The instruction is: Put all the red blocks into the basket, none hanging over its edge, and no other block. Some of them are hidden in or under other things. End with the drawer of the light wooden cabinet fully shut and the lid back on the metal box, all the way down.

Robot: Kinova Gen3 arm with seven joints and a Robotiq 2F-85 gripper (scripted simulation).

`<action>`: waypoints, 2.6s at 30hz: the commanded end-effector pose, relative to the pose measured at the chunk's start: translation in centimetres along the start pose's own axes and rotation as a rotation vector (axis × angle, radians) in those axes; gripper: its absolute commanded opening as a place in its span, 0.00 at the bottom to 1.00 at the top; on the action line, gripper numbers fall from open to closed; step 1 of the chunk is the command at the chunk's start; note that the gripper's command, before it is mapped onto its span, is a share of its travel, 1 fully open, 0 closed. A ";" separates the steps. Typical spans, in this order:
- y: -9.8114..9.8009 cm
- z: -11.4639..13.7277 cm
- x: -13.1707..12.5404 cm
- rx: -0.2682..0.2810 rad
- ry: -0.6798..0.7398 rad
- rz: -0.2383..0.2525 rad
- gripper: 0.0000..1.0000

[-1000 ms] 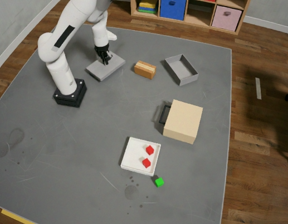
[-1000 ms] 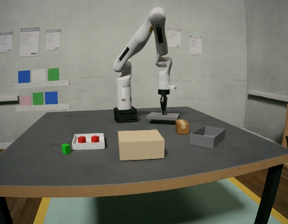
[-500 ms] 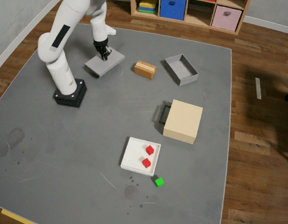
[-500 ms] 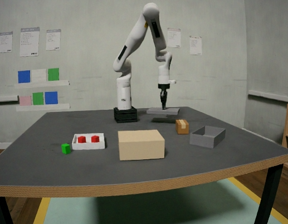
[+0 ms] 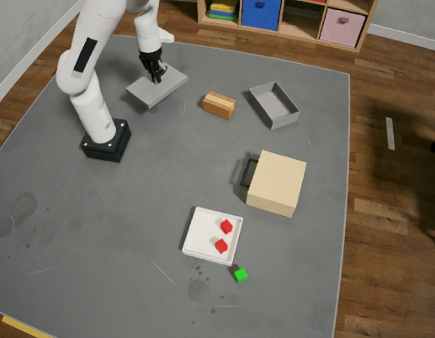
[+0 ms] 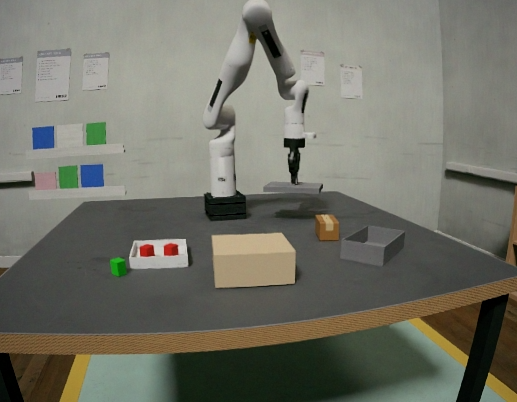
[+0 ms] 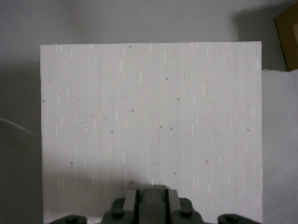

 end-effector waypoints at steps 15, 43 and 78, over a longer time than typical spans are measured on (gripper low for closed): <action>-3.3 0.1 0.1 -0.002 0.000 0.002 0.10; -4.2 1.5 0.6 0.002 0.067 0.009 0.10; -4.4 19.4 27.7 -0.006 1.488 0.045 0.10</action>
Point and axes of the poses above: the point where the finger pads meet when closed, its own y axis out along the fingers, its own x axis across the jaws, z = x × y, the point moved 4 cm from there along -y, back along the fingers, and after that the axes turned 13 degrees about -y, right-handed, at the moved point
